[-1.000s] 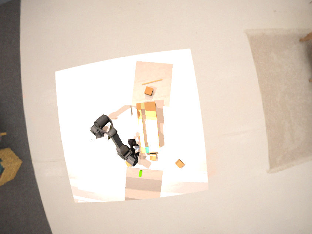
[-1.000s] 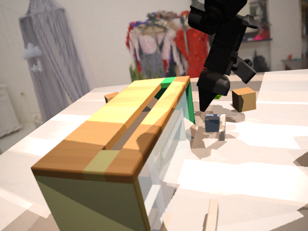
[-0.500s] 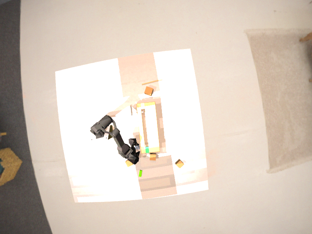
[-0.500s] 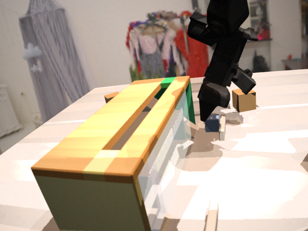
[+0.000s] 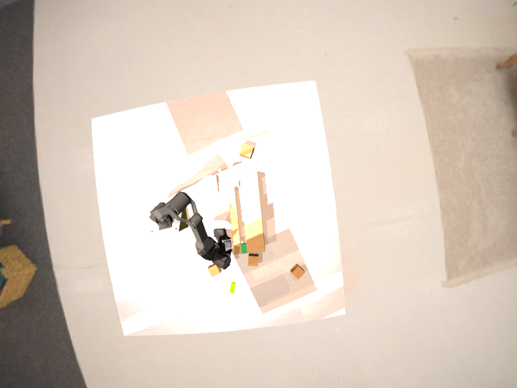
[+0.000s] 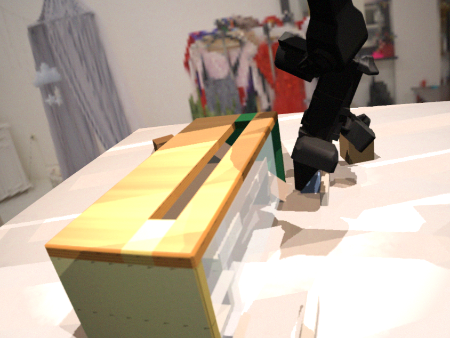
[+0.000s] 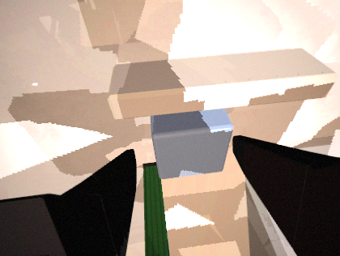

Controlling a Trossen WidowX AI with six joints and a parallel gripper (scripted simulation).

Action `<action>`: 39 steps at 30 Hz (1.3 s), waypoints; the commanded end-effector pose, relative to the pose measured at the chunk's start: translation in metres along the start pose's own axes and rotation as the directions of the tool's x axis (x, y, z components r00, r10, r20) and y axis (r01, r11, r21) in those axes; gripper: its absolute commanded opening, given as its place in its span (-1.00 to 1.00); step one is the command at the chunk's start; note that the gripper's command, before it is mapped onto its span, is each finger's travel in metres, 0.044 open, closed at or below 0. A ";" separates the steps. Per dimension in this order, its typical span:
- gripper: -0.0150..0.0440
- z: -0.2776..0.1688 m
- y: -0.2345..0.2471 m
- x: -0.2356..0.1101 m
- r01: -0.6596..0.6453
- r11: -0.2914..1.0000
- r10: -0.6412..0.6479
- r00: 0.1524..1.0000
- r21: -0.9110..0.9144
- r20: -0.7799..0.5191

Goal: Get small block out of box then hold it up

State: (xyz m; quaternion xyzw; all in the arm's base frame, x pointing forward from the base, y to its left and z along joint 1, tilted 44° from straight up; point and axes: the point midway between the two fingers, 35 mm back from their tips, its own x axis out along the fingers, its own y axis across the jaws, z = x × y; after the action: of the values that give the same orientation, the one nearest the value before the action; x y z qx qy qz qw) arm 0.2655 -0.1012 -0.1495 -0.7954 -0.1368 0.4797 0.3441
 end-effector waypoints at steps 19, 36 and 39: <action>-0.49 -0.012 0.003 -0.023 -0.003 1.000 0.003 1.000 0.007 -0.021; -0.49 -0.026 -0.001 -0.076 -0.043 0.995 0.043 0.999 0.086 -0.004; -0.49 -0.027 -0.002 -0.091 -0.070 0.987 0.072 0.997 0.142 -0.008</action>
State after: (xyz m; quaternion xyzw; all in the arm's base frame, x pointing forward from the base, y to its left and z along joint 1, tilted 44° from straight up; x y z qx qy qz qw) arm 0.2492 -0.1534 -0.0909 -0.7819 -0.0967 0.4916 0.3710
